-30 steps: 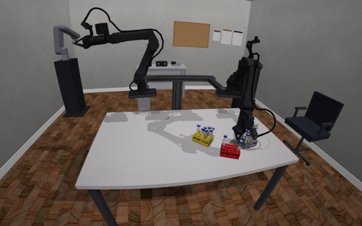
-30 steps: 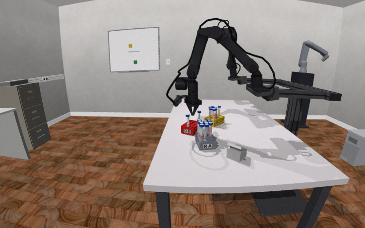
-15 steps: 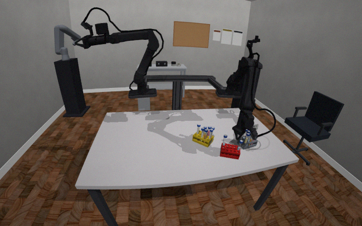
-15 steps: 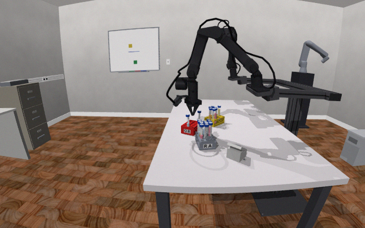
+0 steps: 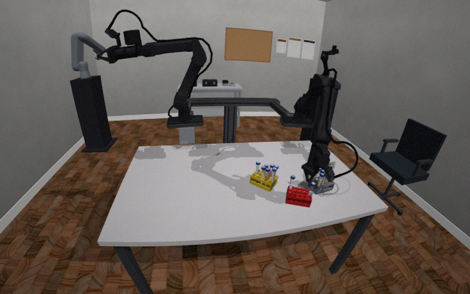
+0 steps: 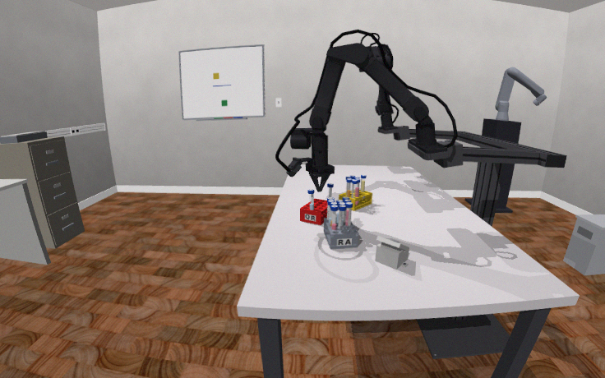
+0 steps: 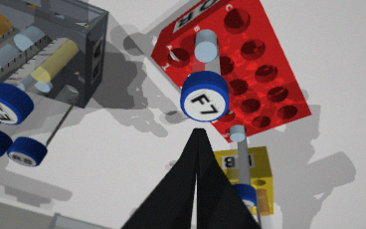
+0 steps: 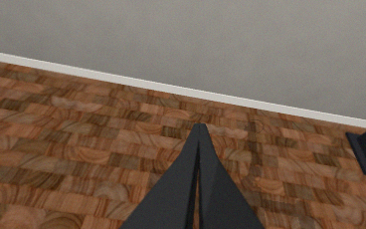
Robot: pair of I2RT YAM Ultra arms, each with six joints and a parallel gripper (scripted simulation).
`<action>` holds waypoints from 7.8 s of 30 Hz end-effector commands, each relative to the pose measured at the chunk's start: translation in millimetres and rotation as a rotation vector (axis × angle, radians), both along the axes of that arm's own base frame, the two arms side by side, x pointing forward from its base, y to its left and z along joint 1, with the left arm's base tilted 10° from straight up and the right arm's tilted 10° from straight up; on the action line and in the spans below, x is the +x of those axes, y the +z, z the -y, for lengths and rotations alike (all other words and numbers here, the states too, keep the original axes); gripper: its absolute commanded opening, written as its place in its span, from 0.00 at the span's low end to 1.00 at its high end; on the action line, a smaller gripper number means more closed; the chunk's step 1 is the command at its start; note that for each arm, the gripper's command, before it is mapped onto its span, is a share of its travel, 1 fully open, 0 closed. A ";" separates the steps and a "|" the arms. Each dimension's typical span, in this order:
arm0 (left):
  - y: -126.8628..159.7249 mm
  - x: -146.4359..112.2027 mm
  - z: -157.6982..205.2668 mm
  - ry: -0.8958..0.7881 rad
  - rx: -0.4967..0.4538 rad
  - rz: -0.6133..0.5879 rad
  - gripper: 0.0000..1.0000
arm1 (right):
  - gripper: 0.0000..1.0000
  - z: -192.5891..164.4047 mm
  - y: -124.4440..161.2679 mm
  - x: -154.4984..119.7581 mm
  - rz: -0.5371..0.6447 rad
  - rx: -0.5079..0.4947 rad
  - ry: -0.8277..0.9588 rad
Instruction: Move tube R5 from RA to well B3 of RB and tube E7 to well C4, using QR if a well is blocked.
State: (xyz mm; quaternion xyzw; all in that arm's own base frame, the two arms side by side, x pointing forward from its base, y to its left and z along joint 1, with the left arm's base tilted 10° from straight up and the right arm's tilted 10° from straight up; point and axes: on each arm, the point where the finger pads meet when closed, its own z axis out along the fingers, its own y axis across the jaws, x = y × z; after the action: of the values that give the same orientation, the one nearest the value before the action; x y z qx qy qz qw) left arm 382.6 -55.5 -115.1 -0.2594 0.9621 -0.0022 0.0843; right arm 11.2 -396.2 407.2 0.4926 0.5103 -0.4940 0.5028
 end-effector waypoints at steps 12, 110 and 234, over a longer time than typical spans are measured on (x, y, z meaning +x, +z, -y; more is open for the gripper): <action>10.2 17.8 -0.4 0.002 0.005 0.049 0.00 | 0.00 -11.6 24.8 -8.5 0.010 -0.050 -0.022; 76.3 1.2 6.0 0.000 0.003 0.049 0.00 | 0.00 -11.6 24.8 -8.5 0.010 -0.050 -0.022; 59.7 -95.0 24.3 -0.621 0.110 0.008 0.00 | 0.00 -11.6 24.8 -8.5 0.010 -0.050 -0.022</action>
State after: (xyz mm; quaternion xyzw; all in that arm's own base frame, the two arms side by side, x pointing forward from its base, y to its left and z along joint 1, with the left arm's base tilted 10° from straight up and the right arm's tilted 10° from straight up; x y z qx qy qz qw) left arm 279.8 -80.4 -61.5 -0.0209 0.9960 0.0195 0.0849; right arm 11.2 -396.2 407.2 0.4926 0.5103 -0.4940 0.5028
